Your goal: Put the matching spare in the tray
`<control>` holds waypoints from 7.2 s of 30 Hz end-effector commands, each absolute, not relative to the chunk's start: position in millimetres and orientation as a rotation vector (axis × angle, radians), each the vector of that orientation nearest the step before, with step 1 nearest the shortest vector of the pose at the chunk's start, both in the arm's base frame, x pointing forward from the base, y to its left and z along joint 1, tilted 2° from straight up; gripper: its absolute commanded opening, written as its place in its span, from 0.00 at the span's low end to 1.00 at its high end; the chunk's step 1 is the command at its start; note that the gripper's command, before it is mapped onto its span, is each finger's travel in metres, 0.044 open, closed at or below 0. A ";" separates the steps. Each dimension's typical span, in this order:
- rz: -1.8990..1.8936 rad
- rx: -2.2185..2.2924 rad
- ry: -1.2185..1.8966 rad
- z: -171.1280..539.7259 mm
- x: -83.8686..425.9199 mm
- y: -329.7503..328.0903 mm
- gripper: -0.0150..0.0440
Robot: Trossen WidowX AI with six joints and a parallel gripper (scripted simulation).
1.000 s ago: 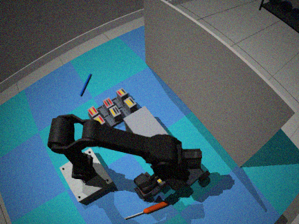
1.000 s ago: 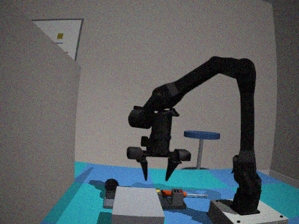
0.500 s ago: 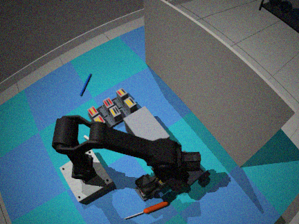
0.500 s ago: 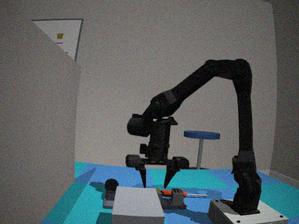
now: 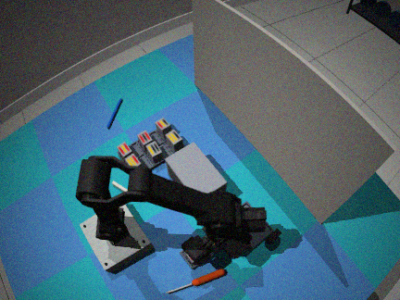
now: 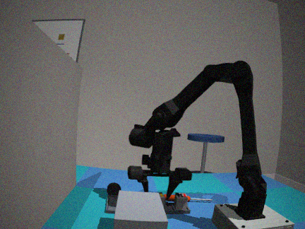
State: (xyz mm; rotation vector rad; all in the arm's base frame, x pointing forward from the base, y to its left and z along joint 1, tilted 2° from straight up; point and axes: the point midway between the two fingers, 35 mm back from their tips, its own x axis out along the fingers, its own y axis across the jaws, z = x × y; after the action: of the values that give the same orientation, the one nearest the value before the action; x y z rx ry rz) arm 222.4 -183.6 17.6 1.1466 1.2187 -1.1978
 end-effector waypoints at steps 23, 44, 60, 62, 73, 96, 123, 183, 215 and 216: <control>-1.200 1.148 1.225 -1.4 220.0 -182.1 0.52; -1.200 1.148 1.225 15.8 222.0 -183.1 0.25; -1.194 1.147 1.228 77.4 222.9 -180.8 0.25; -1.195 1.147 1.228 87.3 223.2 -181.0 0.25; -1.201 1.147 1.227 146.9 219.0 -176.7 0.25; -1.191 1.147 1.221 155.6 284.2 -193.3 0.25; -1.196 1.150 1.219 143.2 332.4 -201.2 0.25; -1.196 1.150 1.218 93.3 338.0 -206.2 0.25; -1.196 1.150 1.218 66.8 337.9 -207.1 0.25; -1.196 1.150 1.218 66.0 337.9 -207.1 0.25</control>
State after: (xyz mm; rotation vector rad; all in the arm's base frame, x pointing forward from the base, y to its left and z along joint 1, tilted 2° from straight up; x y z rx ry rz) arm 338.0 -206.8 68.9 1.1508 1.2186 -1.1951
